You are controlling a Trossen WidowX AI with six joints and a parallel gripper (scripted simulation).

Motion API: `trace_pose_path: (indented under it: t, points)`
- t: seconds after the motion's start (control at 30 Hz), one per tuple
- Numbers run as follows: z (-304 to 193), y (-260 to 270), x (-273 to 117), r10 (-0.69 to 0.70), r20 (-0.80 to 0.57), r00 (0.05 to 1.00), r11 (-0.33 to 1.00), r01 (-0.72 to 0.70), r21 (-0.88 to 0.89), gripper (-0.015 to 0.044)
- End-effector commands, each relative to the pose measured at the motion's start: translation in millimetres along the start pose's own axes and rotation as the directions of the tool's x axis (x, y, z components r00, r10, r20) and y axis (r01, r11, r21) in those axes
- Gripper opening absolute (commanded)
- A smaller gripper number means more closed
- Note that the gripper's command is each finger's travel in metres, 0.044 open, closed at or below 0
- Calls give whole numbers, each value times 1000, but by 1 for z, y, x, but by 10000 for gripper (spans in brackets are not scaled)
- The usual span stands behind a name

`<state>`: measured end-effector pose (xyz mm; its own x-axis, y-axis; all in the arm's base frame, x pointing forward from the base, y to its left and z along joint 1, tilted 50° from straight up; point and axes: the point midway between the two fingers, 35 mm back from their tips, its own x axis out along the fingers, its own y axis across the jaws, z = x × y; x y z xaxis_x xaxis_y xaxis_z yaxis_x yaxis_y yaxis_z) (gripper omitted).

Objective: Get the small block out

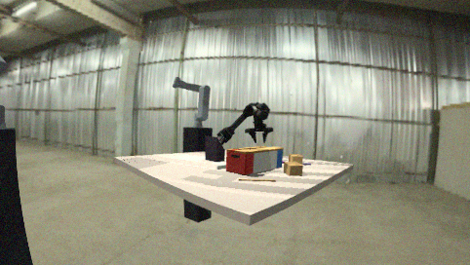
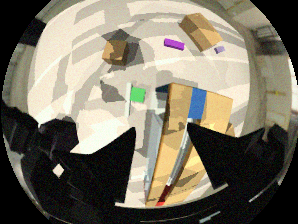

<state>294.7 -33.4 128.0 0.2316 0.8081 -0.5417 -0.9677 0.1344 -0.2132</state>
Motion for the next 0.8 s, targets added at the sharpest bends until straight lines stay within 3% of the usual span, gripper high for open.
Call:
trace_pose_path:
  t: [0.0, 0.1, 0.23, 0.37, 0.67, 0.77]
  points:
    - [10, 7, -2, -49, -59, 997, 966, 32, -258, 285]
    - [18, 11, -3, -110, -104, 988, 853, 40, -520, 285]
    - [32, 19, -5, -219, -160, 962, 537, -18, -844, 285]
    - [42, 25, -6, -314, -187, 931, 207, -125, -970, 285]
    - [42, 25, -6, -319, -188, 929, 191, -131, -973, 285]
    - [38, 25, 11, -311, -195, 930, 191, -140, -972, 285]
